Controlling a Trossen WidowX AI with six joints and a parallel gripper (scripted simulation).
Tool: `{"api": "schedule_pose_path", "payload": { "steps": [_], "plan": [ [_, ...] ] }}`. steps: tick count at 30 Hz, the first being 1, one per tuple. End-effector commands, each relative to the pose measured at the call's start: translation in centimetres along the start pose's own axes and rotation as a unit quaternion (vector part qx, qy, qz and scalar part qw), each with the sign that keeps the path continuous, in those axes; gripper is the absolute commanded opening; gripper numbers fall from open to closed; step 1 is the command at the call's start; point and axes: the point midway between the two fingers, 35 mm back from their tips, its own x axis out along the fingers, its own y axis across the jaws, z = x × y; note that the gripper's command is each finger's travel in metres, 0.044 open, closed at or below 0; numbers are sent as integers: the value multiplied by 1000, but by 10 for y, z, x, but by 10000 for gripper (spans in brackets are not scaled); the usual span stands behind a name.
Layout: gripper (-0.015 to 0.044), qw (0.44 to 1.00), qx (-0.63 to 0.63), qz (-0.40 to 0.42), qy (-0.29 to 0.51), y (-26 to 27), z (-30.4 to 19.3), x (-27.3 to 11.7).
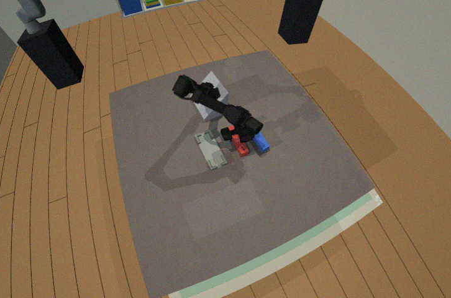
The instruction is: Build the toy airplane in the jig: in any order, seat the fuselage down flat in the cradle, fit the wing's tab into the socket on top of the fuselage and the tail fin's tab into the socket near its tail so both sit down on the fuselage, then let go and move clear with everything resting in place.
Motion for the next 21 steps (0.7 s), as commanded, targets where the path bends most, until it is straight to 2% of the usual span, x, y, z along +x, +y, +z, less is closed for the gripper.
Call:
{"api": "schedule_pose_path", "payload": {
  "steps": [1, 21],
  "plan": [
    [440, 1000, -5, -4, 5, -1, -3, 10],
    [440, 1000, -5, -6, 5, -3, -5, 41]
  ]
}}
